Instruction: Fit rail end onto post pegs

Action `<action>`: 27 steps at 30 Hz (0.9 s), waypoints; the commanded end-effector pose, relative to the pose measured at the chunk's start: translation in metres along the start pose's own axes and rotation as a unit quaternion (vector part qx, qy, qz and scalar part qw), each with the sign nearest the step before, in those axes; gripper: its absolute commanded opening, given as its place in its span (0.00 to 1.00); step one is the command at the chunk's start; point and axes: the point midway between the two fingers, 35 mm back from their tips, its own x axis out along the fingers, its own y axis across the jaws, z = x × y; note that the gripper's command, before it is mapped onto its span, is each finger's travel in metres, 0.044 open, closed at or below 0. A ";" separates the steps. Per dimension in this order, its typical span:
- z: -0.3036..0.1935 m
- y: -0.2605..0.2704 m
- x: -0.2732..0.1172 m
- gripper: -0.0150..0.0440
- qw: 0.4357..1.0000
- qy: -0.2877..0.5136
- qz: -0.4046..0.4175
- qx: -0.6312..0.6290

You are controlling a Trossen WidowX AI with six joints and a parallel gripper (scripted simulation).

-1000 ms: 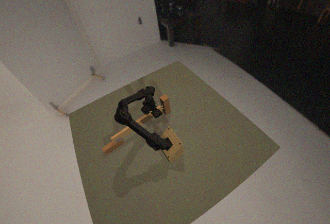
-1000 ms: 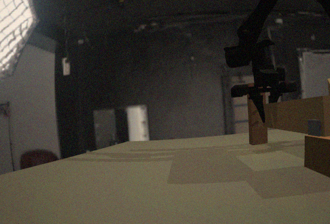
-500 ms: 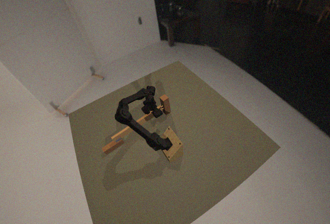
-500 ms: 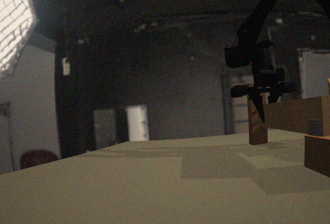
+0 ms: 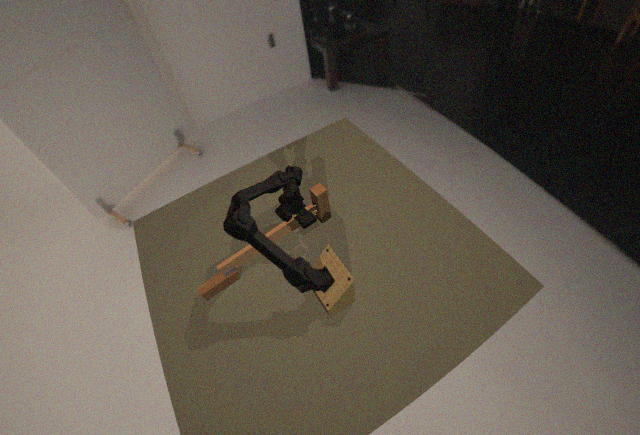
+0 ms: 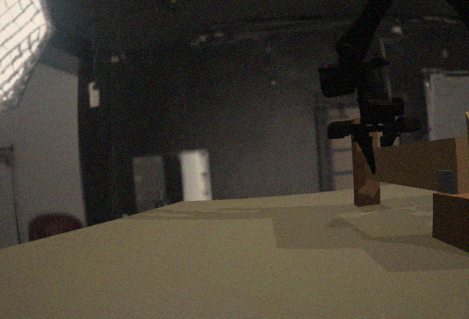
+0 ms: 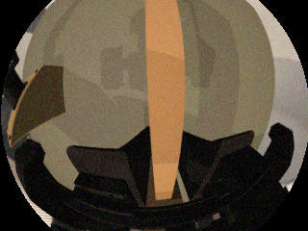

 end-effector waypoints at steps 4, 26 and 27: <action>-0.005 -0.002 -0.003 0.25 1.000 0.003 -0.005 -0.001; -0.011 -0.002 -0.004 0.25 1.000 0.003 -0.005 -0.001; -0.011 -0.002 -0.004 0.25 1.000 0.003 -0.005 -0.001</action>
